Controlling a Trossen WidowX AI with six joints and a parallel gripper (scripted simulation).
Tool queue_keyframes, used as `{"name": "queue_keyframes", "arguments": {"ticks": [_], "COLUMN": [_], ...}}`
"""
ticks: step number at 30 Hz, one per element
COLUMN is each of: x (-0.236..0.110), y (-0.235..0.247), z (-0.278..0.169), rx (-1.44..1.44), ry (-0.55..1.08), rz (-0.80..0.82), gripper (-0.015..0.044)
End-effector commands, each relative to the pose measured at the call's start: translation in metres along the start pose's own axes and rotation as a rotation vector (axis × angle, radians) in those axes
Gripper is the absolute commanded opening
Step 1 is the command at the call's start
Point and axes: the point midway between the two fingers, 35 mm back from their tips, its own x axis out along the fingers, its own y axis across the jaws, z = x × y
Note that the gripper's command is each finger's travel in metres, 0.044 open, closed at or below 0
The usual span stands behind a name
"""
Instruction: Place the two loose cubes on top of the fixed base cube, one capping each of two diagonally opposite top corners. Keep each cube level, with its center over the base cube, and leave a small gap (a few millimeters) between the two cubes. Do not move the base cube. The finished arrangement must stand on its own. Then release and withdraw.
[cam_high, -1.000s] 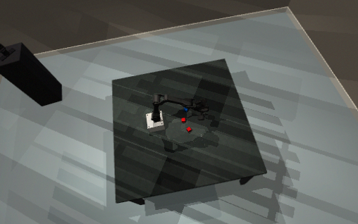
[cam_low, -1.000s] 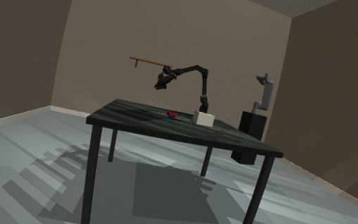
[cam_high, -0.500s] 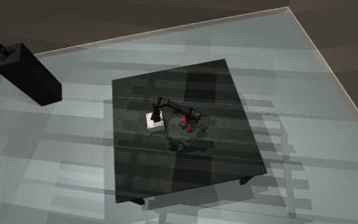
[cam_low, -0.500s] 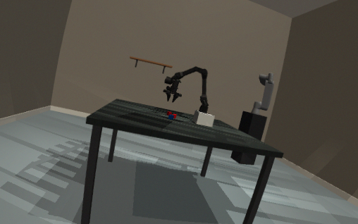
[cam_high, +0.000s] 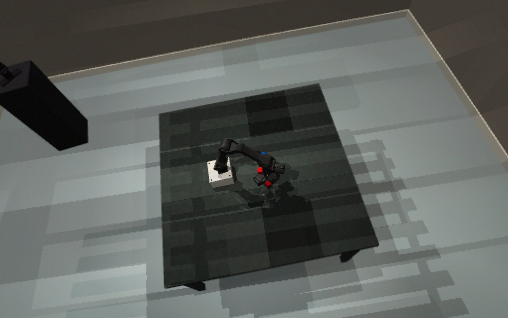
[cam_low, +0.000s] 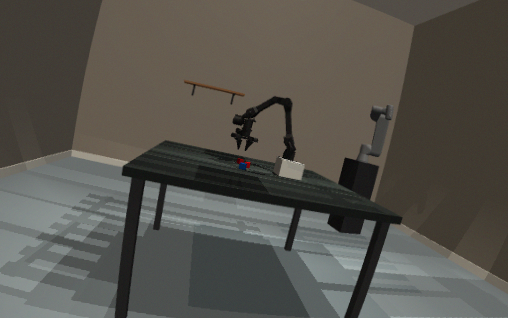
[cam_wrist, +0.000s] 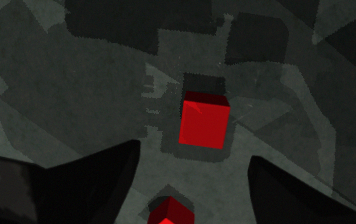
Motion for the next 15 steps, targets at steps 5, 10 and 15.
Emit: {"name": "queue_keyframes", "arguments": {"ticks": [5, 10, 15], "x": [0.029, 0.043, 0.045], "y": [-0.005, -0.006, -0.006], "z": [-0.004, -0.005, -0.005], "rx": [0.002, 0.002, 0.002], "ry": [0.01, 0.01, 0.01], "rz": [-0.017, -0.017, -0.017], "gripper": [0.0265, 0.0265, 0.0265]}}
